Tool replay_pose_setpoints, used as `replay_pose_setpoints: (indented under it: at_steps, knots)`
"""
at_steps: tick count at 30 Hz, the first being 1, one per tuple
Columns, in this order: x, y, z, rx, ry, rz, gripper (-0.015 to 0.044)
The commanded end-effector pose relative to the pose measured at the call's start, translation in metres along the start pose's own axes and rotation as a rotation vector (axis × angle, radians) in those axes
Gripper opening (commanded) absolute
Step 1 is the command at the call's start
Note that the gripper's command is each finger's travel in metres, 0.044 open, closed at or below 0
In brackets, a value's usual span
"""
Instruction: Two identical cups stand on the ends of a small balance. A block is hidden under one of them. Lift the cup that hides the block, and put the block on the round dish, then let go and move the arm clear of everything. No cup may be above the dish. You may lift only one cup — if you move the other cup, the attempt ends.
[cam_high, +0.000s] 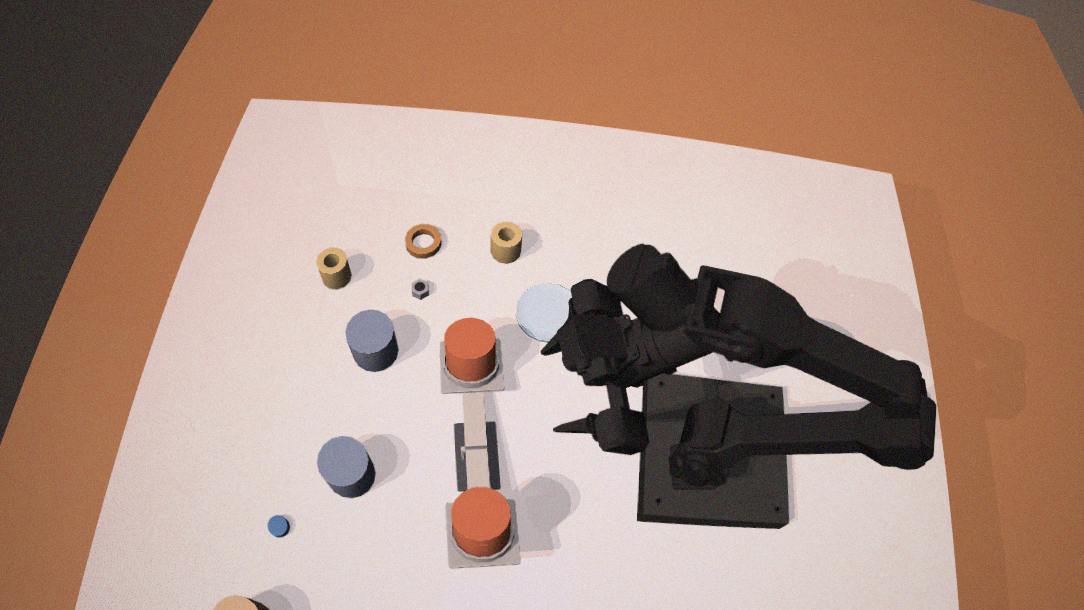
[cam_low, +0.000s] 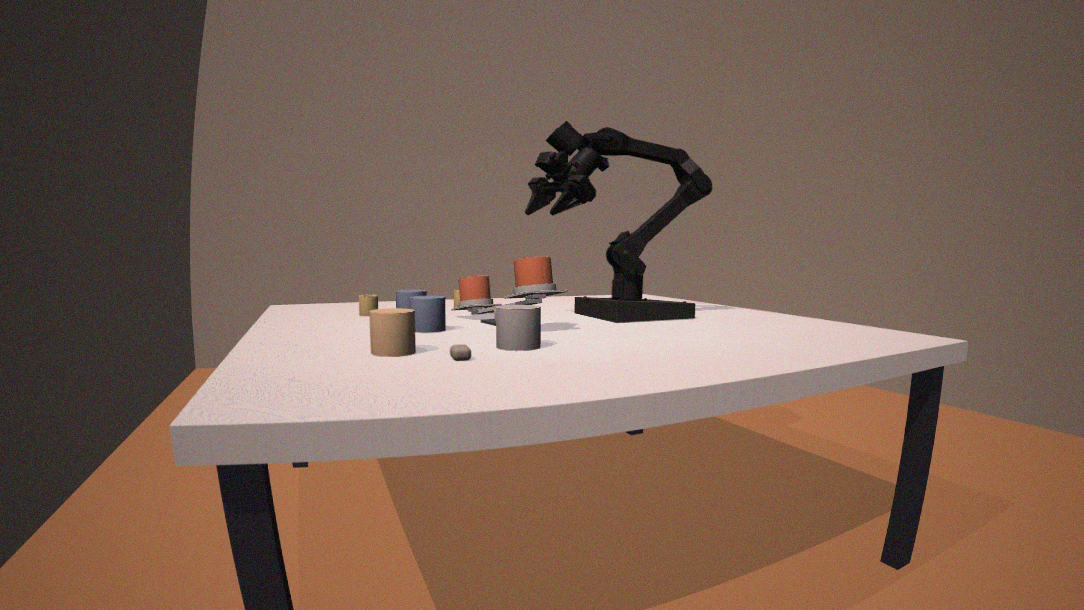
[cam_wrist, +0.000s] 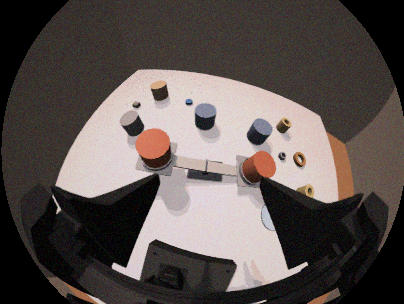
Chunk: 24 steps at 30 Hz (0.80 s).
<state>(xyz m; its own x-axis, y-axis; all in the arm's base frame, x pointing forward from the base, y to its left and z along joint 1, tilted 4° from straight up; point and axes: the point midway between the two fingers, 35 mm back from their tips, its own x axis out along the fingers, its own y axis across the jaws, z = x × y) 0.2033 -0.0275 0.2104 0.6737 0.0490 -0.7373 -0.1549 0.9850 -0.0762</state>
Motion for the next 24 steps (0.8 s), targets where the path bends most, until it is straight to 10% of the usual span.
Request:
replay_pose_setpoints:
  at_steps: [1, 24]
  knots:
    - [-0.009, -0.001, -0.007, 0.076, 0.005, -0.005, 0.044]
    - [0.024, -0.045, 0.015, 0.608, 0.234, -0.082, 0.044]
